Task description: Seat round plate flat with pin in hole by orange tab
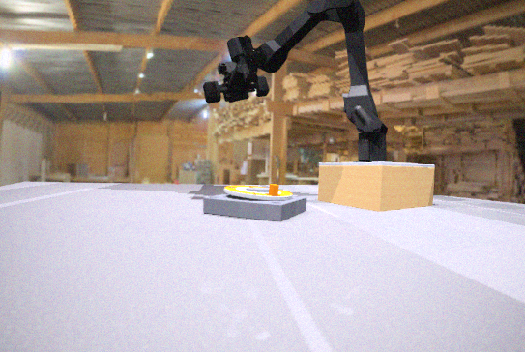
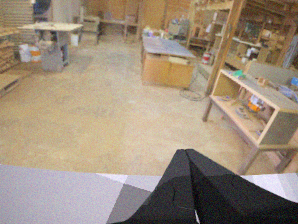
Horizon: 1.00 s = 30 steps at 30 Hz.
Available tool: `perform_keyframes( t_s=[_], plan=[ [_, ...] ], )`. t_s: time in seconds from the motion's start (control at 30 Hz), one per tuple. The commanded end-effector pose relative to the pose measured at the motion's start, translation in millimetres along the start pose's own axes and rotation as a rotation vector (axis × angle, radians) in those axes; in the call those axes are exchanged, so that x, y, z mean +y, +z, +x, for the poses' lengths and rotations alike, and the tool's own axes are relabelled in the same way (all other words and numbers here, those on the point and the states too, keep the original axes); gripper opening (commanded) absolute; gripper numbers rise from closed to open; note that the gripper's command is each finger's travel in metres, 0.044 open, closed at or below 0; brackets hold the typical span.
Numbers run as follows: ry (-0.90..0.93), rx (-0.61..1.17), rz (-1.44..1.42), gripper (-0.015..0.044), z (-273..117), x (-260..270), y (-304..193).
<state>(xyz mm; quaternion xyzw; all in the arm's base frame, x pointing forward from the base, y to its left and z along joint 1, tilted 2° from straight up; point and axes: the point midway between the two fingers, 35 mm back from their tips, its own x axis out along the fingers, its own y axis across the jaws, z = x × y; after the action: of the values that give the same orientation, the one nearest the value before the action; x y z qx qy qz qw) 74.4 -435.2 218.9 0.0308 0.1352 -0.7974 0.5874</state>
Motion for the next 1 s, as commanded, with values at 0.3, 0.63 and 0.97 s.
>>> perform_keyframes(
  t_s=[0.3, 0.63, 0.97],
  plan=[
    [0.623, 0.284, -0.345, 0.0, -145.8, 156.6, -94.0],
    [0.97, 0.48, -0.668, 0.0, -276.5, 179.8, -167.9],
    [1.193, 0.751, -1.102, 0.0, -406.7, 112.5, -245.5]
  ],
)
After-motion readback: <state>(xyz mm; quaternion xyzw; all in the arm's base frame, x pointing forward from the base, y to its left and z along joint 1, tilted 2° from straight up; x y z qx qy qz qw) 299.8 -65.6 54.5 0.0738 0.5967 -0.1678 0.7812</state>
